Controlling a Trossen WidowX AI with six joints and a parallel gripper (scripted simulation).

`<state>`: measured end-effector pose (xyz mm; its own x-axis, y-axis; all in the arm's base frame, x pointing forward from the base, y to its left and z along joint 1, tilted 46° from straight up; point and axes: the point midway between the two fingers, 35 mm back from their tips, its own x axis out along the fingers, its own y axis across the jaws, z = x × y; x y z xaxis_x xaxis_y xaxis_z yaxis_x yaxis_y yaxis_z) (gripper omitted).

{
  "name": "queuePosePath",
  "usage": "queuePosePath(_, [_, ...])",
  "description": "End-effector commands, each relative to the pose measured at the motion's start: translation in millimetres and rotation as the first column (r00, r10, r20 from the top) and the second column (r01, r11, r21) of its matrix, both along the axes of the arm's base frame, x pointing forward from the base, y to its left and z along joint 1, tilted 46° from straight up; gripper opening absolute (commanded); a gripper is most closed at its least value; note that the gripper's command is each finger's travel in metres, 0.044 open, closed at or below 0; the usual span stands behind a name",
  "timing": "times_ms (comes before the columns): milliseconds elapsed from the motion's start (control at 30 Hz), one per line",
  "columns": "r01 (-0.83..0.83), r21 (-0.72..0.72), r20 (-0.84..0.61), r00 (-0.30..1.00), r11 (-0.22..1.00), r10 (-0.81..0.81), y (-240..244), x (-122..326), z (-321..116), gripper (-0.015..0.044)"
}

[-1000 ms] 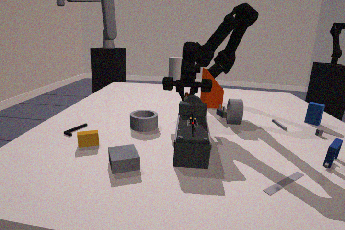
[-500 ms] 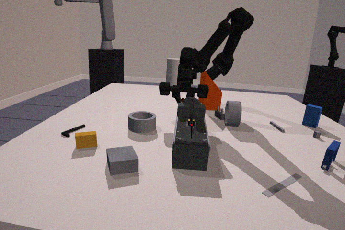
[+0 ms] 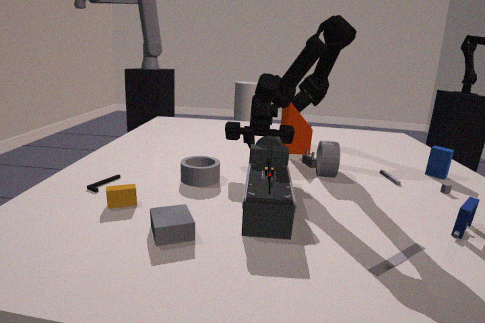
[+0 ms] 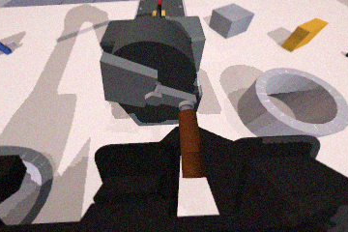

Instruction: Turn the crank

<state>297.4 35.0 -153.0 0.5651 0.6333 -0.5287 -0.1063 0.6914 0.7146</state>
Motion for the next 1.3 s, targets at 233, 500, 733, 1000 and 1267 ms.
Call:
queuePosePath(233, [-0.006, 0.000, -0.009, 1.000, 1.000, 0.006, 17, -4, -2, 0.0000])
queuePosePath(500, [-0.006, 0.000, -0.009, 1.000, 1.000, 0.006, 24, -5, 1, 0.0000])
queuePosePath(733, [-0.006, 0.001, -0.010, 1.000, 1.000, 0.006, 28, -6, 4, 0.0000])
queuePosePath(1000, [-0.006, 0.001, -0.010, 1.000, 1.000, 0.006, 32, -6, 7, 0.0000])
queuePosePath(1267, [-0.006, 0.001, -0.010, 1.000, 1.000, 0.006, 35, -7, 10, 0.0000])
